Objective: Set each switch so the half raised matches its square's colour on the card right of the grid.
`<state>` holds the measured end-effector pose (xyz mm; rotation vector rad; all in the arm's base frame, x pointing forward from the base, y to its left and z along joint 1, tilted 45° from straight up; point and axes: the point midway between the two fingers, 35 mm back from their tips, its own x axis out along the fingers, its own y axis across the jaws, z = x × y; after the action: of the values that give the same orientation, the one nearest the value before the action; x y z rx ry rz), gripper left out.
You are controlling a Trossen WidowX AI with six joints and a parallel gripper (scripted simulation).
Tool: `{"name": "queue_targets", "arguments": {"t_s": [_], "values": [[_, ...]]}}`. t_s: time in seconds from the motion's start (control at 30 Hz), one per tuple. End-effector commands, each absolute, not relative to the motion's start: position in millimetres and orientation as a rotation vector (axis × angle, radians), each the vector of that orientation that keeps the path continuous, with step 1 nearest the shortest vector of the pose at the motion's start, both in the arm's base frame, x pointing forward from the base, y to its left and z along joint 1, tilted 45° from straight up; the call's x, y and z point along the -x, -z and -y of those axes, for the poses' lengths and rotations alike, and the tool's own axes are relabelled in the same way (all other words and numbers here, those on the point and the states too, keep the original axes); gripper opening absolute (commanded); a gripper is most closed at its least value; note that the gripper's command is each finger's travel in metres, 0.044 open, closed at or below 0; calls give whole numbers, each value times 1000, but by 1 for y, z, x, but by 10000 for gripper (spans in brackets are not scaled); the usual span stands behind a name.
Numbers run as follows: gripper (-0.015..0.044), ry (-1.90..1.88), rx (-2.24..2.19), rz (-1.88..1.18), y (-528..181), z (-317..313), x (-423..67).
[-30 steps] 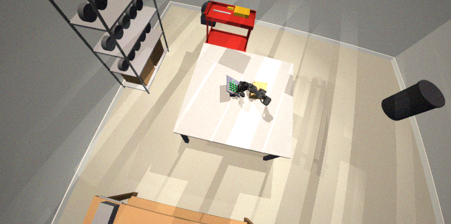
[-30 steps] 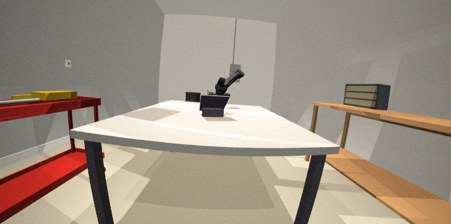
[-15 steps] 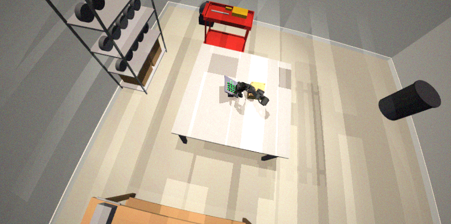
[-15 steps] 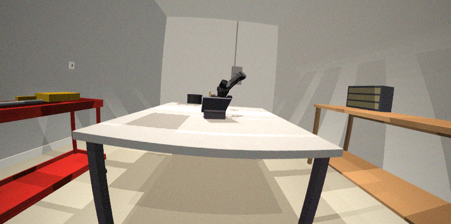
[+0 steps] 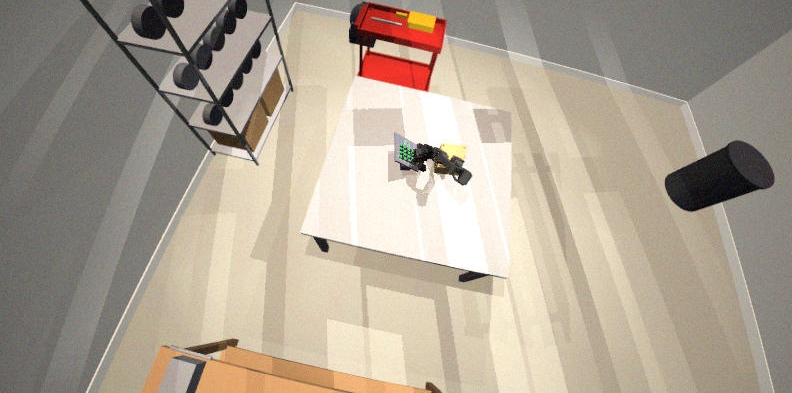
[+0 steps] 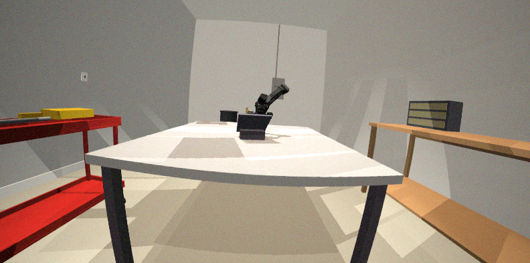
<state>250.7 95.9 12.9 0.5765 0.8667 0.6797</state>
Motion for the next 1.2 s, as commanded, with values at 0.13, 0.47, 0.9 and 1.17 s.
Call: {"name": "queue_targets", "arguments": {"t_s": [0.13, 0.47, 0.9, 1.17], "values": [[0, -674, -577, -867, -12, -96, -252], [0, -674, -556, -893, -21, -72, -243], [0, -681, -567, -894, -41, -49, -218], [0, -684, -561, -908, -26, -60, -212]]}}
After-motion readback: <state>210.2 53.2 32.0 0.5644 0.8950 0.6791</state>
